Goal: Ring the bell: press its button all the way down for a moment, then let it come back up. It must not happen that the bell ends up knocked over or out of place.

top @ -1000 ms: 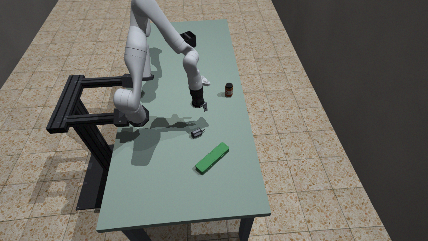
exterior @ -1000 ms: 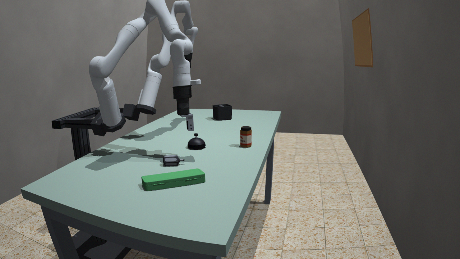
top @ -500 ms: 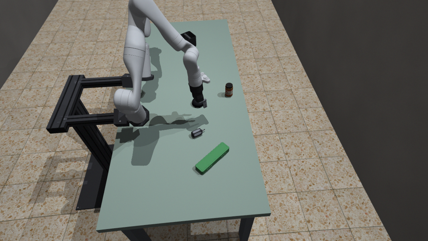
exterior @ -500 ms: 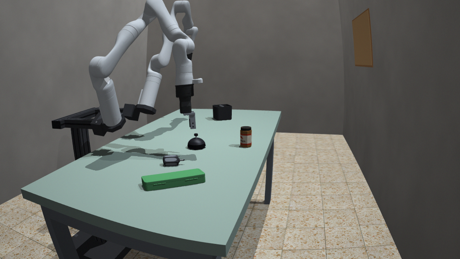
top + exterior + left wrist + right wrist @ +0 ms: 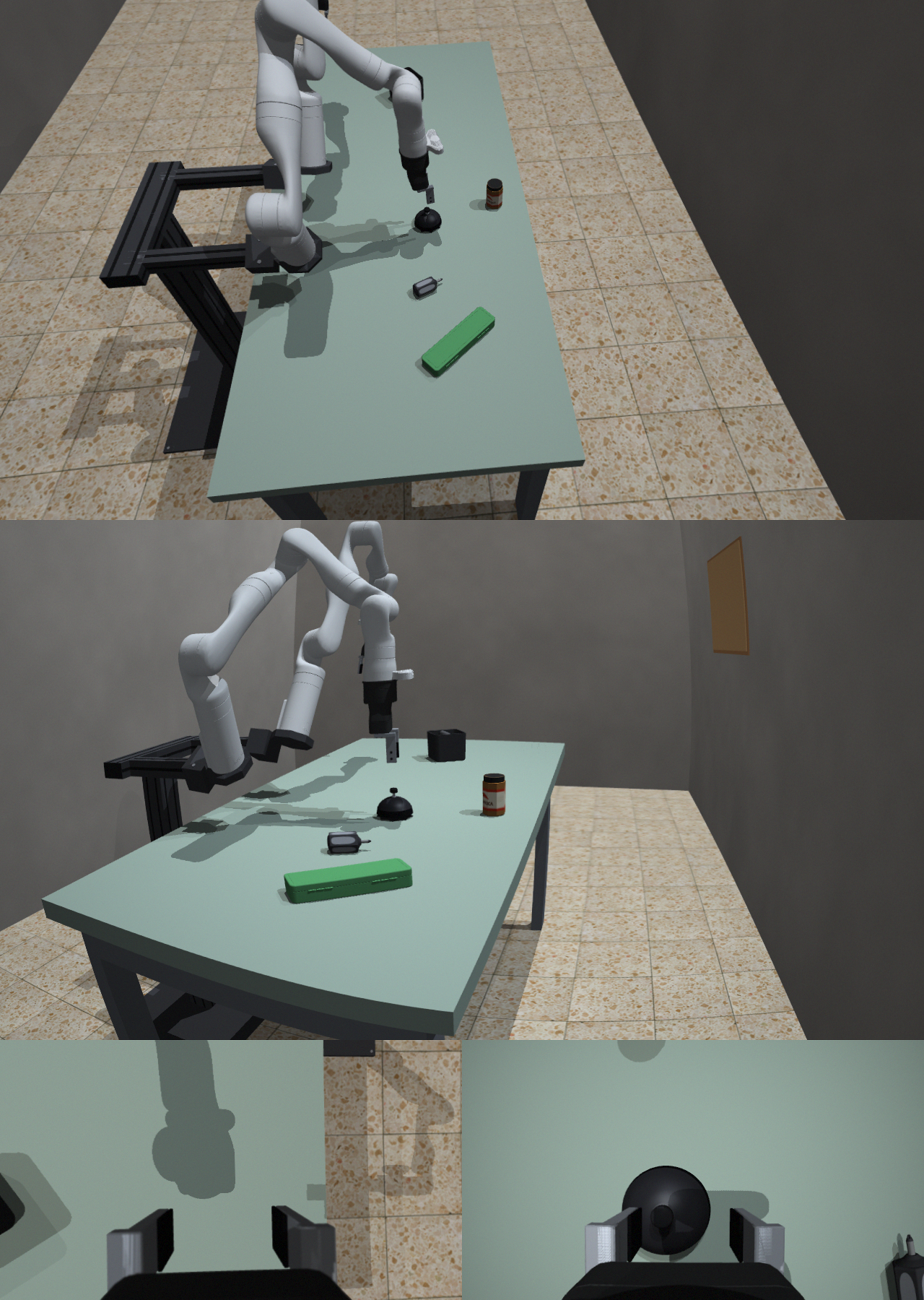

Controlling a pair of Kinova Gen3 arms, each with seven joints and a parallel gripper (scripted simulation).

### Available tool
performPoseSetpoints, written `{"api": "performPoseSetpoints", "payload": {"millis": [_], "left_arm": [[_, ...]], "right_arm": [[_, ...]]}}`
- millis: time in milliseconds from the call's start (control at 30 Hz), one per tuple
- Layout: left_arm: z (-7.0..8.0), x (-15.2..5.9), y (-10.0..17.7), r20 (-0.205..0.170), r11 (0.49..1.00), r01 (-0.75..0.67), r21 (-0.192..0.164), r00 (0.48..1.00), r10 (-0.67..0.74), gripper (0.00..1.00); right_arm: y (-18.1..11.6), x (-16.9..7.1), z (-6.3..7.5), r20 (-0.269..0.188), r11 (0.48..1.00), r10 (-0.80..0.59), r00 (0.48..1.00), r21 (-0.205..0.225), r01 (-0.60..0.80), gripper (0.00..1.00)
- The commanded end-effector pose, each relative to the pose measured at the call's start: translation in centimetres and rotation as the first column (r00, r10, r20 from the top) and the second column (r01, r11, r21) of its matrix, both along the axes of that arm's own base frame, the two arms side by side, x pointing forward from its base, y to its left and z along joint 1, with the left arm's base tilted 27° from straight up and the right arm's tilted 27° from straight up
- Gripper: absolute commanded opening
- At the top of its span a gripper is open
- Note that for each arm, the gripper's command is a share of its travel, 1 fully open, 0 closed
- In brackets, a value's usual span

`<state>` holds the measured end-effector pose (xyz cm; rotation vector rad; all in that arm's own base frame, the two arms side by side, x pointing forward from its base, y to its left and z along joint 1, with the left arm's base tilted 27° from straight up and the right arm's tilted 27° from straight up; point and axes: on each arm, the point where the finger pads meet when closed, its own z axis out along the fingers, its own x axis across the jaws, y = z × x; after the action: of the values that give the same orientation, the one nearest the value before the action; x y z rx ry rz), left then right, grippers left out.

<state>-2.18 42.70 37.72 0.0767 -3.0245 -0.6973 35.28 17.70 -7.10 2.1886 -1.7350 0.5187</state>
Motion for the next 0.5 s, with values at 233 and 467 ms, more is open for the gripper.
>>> {"api": "performPoseSetpoints", "payload": {"millis": [233, 467], "left_arm": [[0.07, -0.01, 0.01, 0.000, 1.000, 0.000, 0.002, 1.000, 0.000, 1.00], [0.07, -0.01, 0.01, 0.000, 1.000, 0.000, 0.002, 1.000, 0.000, 1.00]], "right_arm": [[1.75, -0.68, -0.64, 0.003, 0.999, -0.033, 0.999, 0.003, 0.033, 1.00], [1.75, -0.68, -0.64, 0.003, 0.999, -0.033, 0.999, 0.003, 0.033, 0.17]]}}
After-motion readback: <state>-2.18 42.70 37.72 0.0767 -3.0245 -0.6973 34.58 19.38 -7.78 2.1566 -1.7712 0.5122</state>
